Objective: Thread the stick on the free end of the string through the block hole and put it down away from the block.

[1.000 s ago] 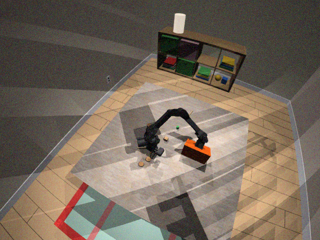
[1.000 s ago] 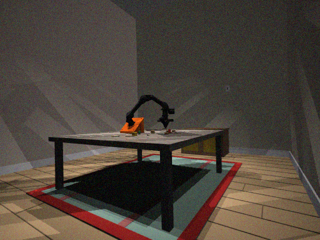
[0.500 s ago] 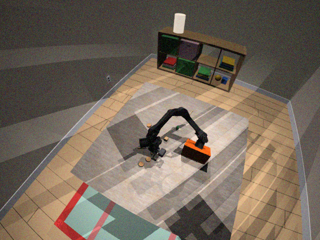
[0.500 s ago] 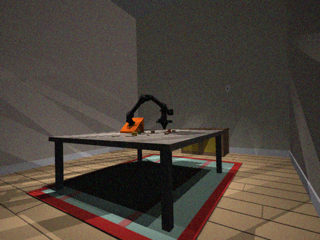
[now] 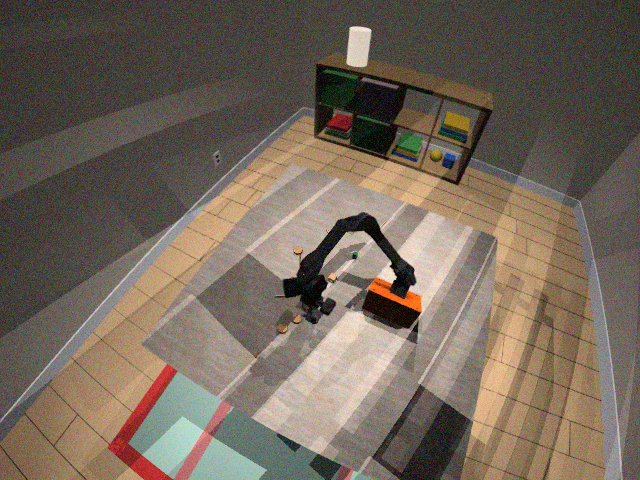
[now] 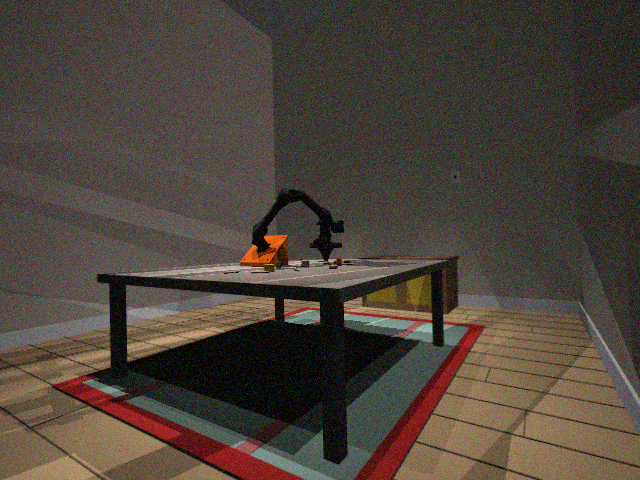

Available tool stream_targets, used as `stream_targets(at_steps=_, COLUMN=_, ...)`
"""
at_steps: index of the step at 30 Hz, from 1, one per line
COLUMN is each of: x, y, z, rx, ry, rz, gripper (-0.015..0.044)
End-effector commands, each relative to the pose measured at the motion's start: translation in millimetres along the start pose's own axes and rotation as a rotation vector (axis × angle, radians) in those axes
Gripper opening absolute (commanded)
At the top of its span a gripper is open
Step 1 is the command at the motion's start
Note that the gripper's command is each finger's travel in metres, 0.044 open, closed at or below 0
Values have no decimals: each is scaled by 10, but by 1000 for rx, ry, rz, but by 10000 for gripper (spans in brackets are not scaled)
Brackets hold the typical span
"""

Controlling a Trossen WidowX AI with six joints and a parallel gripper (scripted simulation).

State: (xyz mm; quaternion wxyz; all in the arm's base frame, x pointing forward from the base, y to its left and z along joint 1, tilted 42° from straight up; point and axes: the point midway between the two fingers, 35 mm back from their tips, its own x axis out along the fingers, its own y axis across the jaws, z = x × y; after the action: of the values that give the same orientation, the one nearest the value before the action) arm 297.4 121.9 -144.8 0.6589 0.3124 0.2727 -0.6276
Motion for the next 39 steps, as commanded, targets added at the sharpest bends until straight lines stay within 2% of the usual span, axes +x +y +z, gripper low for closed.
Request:
stream_targets(at_steps=1, x=22, y=-26, z=26, rx=-5, ry=-1, rz=3, gripper=0)
stream_targets(at_steps=39, x=27, y=-7, z=480, rx=-6, ry=-1, rz=3, gripper=0)
